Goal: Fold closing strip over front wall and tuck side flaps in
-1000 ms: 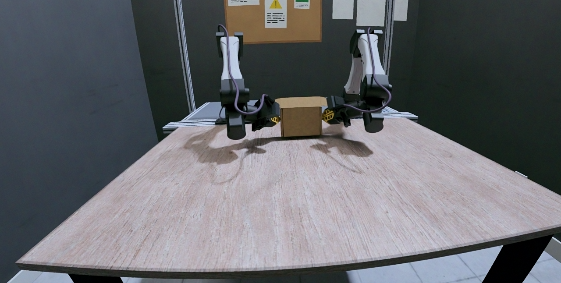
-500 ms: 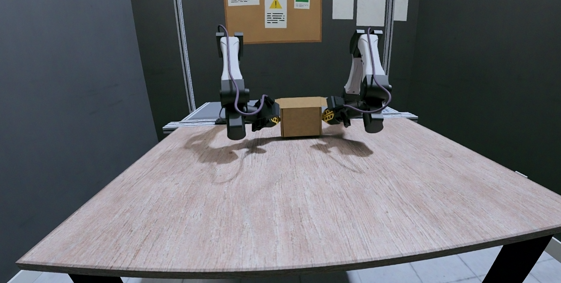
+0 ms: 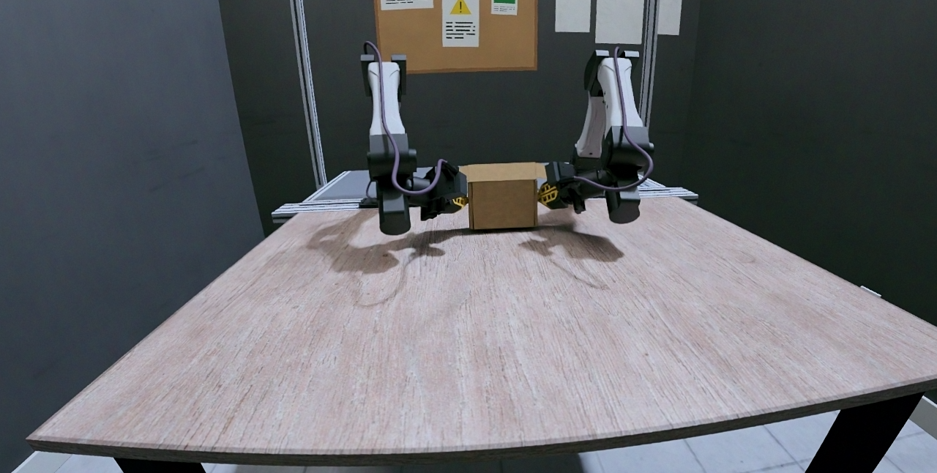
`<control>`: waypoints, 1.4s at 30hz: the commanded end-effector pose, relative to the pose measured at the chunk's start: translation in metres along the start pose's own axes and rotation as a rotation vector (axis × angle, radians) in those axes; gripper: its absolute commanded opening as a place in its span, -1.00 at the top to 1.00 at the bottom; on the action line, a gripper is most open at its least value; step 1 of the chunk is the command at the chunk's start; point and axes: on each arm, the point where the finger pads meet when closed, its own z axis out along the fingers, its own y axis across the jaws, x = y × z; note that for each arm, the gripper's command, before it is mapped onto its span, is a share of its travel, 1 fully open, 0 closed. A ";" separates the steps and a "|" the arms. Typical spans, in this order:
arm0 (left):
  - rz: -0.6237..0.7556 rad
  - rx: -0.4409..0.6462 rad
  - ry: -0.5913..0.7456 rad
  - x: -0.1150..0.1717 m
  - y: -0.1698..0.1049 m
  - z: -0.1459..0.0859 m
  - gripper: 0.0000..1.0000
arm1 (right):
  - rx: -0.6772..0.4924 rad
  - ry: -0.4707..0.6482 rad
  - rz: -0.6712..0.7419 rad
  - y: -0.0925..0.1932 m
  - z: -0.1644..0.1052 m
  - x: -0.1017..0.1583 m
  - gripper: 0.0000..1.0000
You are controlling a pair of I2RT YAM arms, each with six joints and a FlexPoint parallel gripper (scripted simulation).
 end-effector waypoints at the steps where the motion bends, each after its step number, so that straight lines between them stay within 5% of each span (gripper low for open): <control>1: 0.021 0.026 -0.050 -0.010 0.001 0.007 1.00 | -0.024 -0.051 -0.015 -0.002 0.006 -0.006 1.00; 42: 0.003 0.033 -0.051 0.004 0.008 0.009 1.00 | -0.029 -0.051 0.010 -0.008 0.010 0.004 1.00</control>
